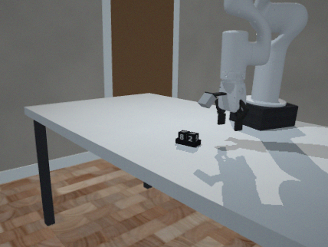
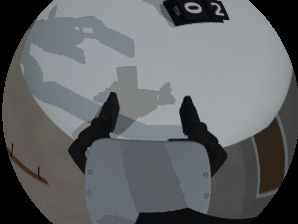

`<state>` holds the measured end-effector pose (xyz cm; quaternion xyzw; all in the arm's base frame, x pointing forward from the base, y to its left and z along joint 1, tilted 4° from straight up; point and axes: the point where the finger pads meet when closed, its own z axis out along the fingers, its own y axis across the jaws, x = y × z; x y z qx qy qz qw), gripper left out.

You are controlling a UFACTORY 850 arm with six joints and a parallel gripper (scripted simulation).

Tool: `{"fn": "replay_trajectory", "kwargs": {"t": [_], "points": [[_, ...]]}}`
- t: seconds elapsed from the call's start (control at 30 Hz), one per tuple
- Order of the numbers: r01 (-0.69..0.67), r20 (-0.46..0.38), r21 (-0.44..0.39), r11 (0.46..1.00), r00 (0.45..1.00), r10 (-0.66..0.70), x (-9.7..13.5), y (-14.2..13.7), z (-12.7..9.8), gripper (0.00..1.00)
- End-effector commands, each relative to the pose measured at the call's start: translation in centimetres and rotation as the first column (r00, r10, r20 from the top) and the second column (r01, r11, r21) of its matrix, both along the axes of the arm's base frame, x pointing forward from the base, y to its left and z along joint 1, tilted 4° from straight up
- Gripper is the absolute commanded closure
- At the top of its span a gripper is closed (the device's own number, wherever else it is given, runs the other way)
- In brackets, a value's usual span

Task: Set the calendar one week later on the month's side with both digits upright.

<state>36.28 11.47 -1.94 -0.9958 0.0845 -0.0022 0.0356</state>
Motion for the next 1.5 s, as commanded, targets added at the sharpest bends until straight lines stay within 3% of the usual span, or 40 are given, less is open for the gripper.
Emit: {"fn": "replay_trajectory", "kwargs": {"t": [0.0, 0.23, 0.6, 1.13, 1.47], "points": [[-0.022, 0.005, -0.002, 1.000, 1.000, 0.022, 0.1, 0.1, 0.0, 0.00], [-0.257, 0.021, -0.007, 0.966, 0.966, 0.257, 0.2, 0.9, 0.1, 0.00], [-0.257, 0.021, -0.007, 0.966, 0.966, 0.257, 0.3, 1.7, 0.0, 0.00], [-0.257, 0.021, -0.007, 0.966, 0.966, 0.257, 0.4, 2.0, -3.4, 0.00], [-0.257, 0.021, -0.007, 0.966, 0.966, 0.257, 0.4, 2.0, -3.7, 0.00]]}}
